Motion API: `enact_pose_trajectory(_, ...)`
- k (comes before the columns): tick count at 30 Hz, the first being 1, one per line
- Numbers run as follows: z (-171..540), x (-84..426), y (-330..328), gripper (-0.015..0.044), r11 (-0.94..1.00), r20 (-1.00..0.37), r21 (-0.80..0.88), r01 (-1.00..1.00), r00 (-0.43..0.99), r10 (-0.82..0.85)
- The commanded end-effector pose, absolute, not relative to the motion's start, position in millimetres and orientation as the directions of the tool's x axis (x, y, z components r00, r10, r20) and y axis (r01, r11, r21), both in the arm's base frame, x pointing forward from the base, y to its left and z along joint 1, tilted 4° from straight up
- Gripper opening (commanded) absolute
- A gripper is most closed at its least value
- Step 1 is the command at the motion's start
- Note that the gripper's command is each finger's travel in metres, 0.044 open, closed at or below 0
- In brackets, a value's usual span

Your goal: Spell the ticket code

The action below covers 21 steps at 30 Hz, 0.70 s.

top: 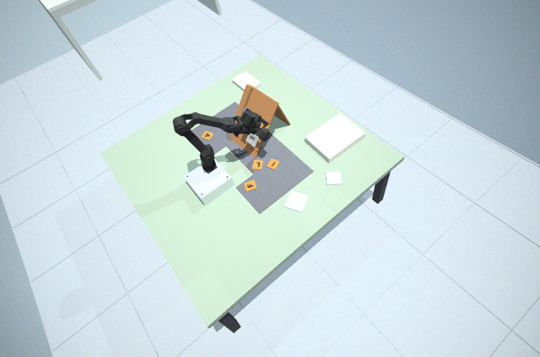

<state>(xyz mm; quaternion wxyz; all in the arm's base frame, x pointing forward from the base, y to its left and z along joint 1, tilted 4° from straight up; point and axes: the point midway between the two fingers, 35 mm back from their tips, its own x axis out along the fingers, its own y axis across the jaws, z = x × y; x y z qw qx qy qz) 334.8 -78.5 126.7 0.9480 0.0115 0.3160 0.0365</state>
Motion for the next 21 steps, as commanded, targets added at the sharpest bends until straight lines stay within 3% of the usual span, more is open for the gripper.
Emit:
enact_pose_trajectory(1, 127, 335, -77, 0.0000, 0.997, -0.597, 0.047, -0.057, 0.799, 0.074)
enact_pose_trajectory(21, 128, 334, -65, 0.0000, 0.997, -0.597, 0.048, -0.057, 0.799, 0.075)
